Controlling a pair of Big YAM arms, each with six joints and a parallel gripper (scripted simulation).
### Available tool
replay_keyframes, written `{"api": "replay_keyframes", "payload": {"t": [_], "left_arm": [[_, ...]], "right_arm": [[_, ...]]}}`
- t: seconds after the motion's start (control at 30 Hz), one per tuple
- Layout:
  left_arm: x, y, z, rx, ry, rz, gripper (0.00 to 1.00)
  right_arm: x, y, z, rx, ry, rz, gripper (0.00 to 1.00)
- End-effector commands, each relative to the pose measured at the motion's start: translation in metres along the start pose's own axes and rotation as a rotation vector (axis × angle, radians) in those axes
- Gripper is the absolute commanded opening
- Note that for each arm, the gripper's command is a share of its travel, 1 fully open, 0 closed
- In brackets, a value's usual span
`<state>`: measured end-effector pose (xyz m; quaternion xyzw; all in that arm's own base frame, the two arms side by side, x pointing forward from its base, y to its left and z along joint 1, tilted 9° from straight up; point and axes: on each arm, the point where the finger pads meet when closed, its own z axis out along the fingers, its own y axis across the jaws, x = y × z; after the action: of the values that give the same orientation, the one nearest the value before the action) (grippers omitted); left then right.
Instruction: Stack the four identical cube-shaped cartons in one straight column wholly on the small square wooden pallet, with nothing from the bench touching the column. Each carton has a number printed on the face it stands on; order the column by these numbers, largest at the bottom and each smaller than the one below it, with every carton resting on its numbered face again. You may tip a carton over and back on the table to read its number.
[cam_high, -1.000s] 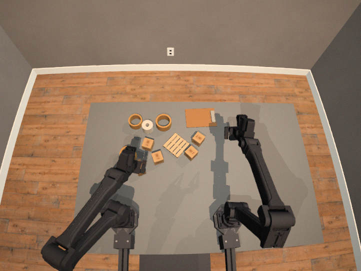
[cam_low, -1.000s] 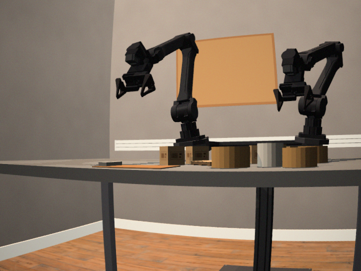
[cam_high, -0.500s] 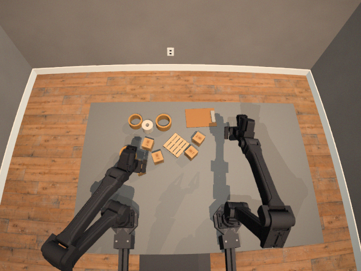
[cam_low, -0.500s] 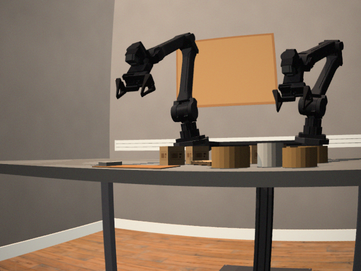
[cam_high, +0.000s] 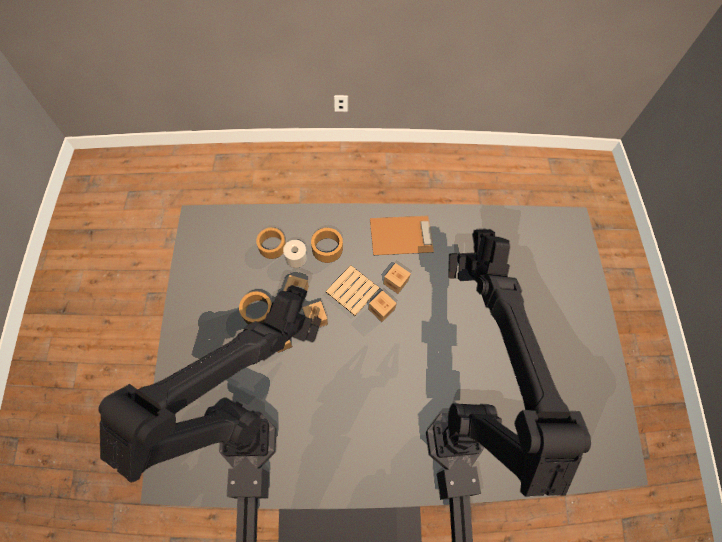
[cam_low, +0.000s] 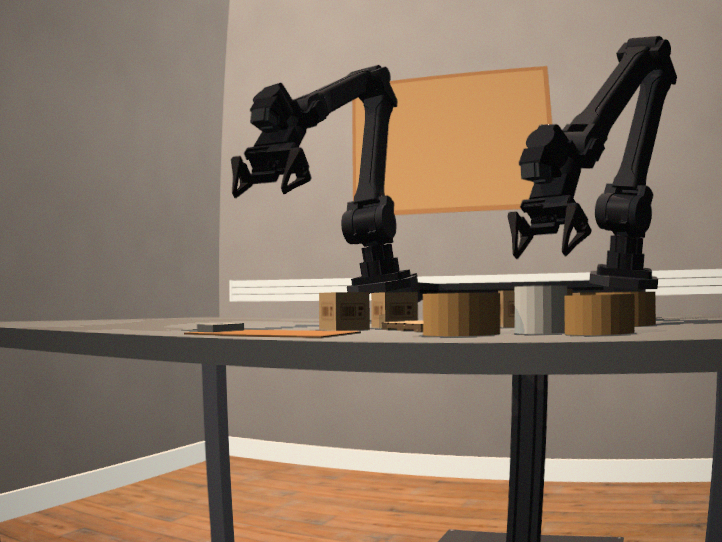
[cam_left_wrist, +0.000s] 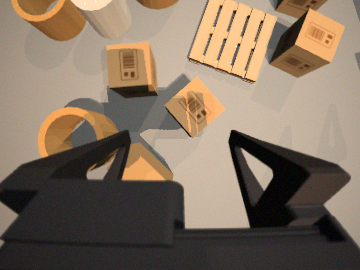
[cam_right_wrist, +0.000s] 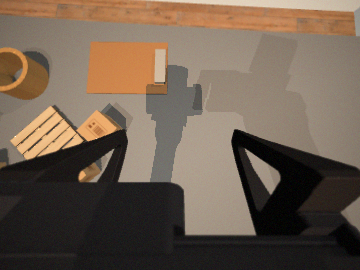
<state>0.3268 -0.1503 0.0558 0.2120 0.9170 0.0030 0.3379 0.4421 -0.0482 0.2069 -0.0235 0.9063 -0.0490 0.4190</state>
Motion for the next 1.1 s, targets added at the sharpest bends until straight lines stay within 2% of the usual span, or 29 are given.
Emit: {"api": "replay_keyframes", "payload": {"t": [0.0,0.2,0.53,0.57,0.6,0.77,0.83,1.07], "left_arm": [[-0.039,-0.015,0.016,0.024,-0.063,0.039,1.00],[-0.042,-0.025,0.033,0.042,-0.059,0.058,1.00],[-0.042,-0.025,0.034,0.042,-0.058,0.046,1.00],[-0.033,-0.026,0.035,0.043,-0.033,0.028,0.89],[-0.033,-0.026,0.035,0.042,-0.029,0.005,0.83],[-0.027,-0.030,0.038,-0.005,0.037,-0.222,0.83],[-0.027,-0.030,0.038,-0.005,0.037,-0.222,0.83],[-0.025,-0.038,0.041,-0.164,0.091,-0.532,0.83]], "right_arm": [[-0.031,-0.003,-0.007,0.007,-0.051,0.006,1.00],[-0.031,-0.003,-0.007,0.007,-0.051,0.006,1.00],[-0.031,-0.003,-0.007,0.007,-0.051,0.006,1.00],[-0.031,-0.003,-0.007,0.007,-0.051,0.006,1.00],[-0.031,-0.003,-0.007,0.007,-0.051,0.006,1.00],[-0.031,-0.003,-0.007,0.007,-0.051,0.006,1.00],[-0.031,-0.003,-0.007,0.007,-0.051,0.006,1.00],[-0.031,-0.003,-0.007,0.007,-0.051,0.006,1.00]]}}
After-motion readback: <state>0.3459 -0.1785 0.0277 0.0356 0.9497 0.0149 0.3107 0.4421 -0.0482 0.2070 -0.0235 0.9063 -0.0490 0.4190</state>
